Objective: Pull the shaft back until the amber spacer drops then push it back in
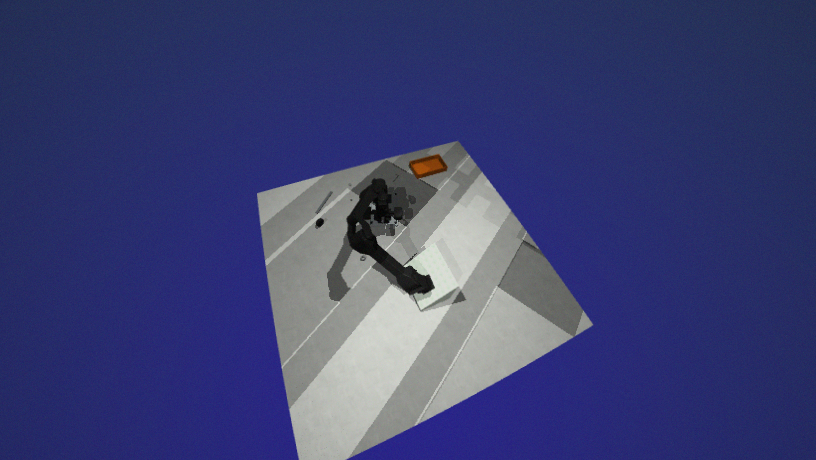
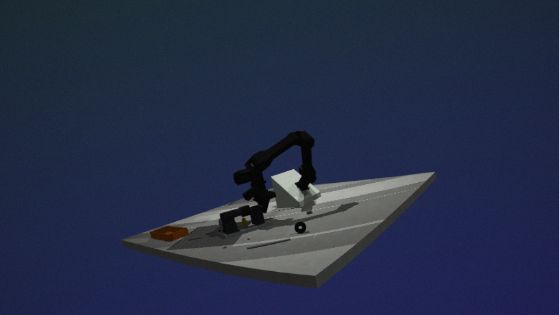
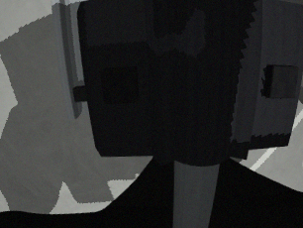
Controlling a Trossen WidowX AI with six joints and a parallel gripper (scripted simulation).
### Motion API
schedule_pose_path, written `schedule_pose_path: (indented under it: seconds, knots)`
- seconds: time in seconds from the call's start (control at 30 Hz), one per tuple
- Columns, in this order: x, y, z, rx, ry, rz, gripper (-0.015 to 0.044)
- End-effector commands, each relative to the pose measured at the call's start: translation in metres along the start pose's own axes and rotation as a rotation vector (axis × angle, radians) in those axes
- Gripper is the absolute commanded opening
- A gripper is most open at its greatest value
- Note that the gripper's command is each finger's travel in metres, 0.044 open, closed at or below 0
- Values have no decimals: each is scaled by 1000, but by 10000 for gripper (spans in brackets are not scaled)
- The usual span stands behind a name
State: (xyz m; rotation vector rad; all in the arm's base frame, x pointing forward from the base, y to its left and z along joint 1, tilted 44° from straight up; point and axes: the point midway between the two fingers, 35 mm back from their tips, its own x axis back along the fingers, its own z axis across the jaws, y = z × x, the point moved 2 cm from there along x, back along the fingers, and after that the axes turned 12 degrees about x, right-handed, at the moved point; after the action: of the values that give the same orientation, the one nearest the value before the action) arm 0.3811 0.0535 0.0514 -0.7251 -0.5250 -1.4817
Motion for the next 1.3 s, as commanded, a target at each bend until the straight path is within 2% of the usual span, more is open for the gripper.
schedule_pose_path:
  seconds: [0.0,0.9,1.27]
  knots:
    - [1,4,-1,2,-3,-5,0]
    - [2,9,-2,3,-3,-6,0]
    - [0,5,-1,-3,0,5,289]
